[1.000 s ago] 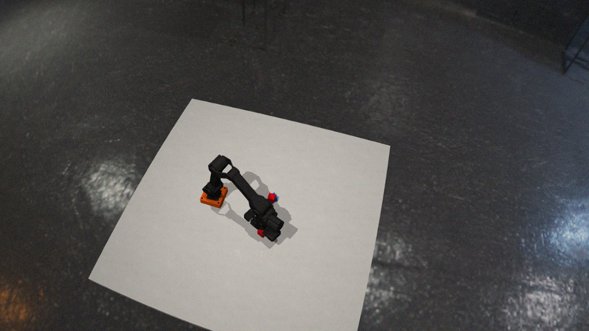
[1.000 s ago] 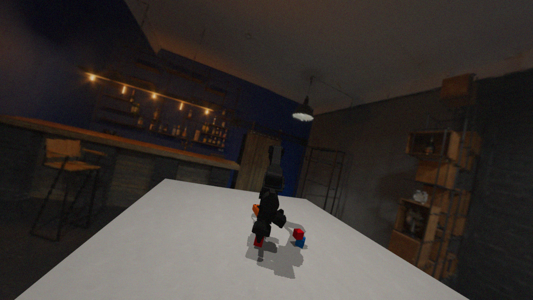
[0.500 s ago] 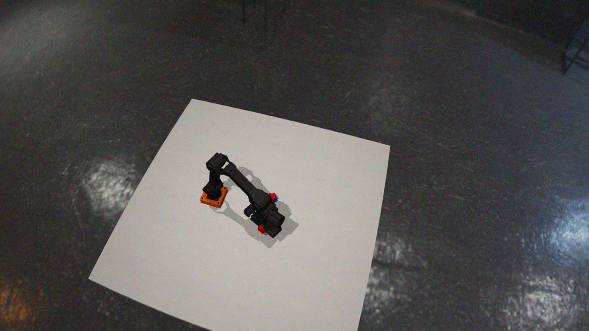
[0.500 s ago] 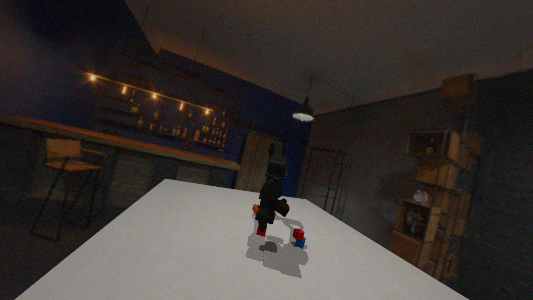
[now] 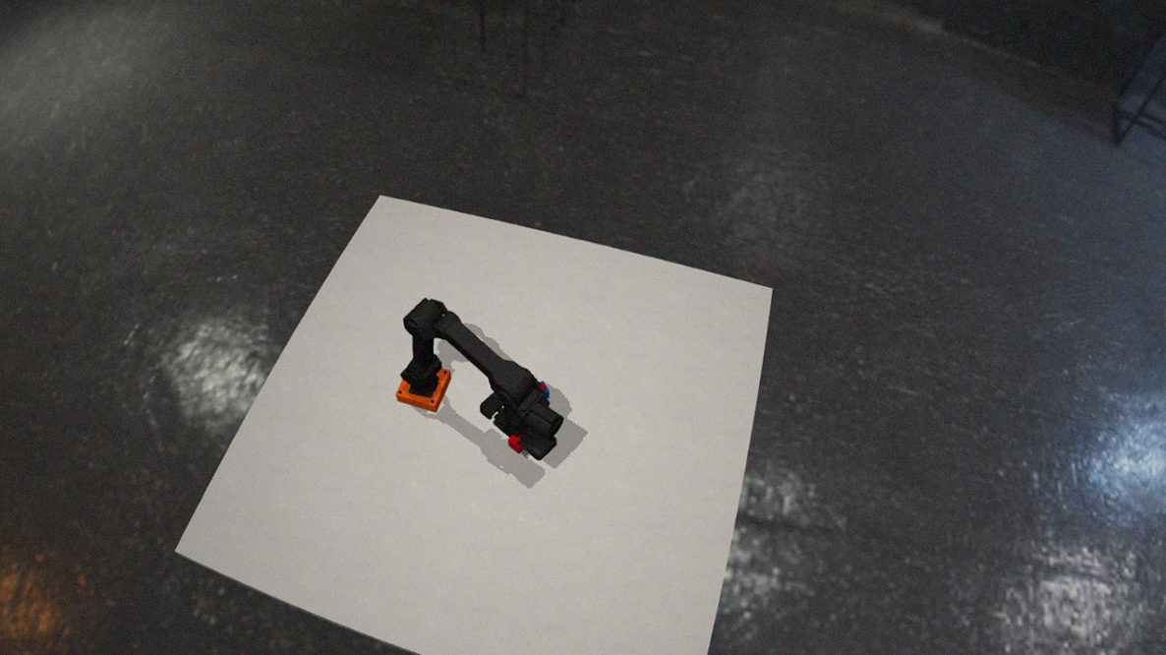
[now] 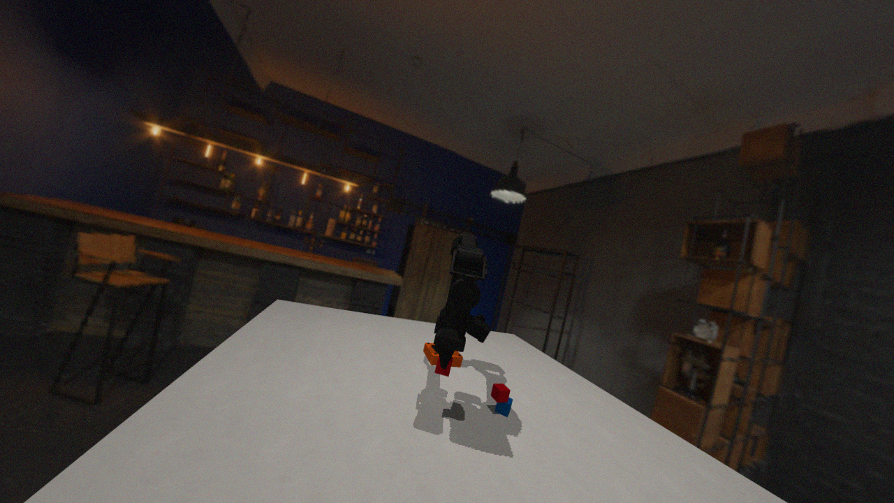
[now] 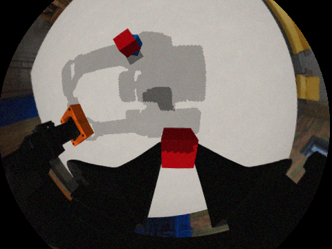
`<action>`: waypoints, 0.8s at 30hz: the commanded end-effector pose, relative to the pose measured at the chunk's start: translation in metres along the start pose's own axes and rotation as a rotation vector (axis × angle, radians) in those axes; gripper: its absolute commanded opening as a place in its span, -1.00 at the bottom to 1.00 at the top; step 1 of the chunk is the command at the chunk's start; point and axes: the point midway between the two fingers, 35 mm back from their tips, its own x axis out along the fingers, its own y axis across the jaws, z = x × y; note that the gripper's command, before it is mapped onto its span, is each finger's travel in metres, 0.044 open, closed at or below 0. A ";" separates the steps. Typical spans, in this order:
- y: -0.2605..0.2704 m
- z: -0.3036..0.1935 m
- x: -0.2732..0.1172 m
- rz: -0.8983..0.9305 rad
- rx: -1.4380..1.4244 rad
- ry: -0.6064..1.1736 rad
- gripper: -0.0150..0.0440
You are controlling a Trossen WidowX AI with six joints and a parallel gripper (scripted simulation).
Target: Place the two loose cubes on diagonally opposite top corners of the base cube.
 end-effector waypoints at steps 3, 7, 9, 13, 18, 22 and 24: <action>0.002 0.007 -0.005 -0.004 -0.008 0.002 -0.14; 0.004 0.020 -0.005 -0.005 -0.026 0.001 -0.14; 0.006 0.026 -0.005 -0.005 -0.035 0.001 -0.14; 0.009 0.038 -0.005 -0.006 -0.053 0.001 -0.14; 0.014 0.052 -0.004 -0.007 -0.075 0.001 -0.14; 0.018 0.065 -0.003 -0.007 -0.097 0.000 -0.14; 0.020 0.071 -0.003 -0.006 -0.108 -0.001 -0.14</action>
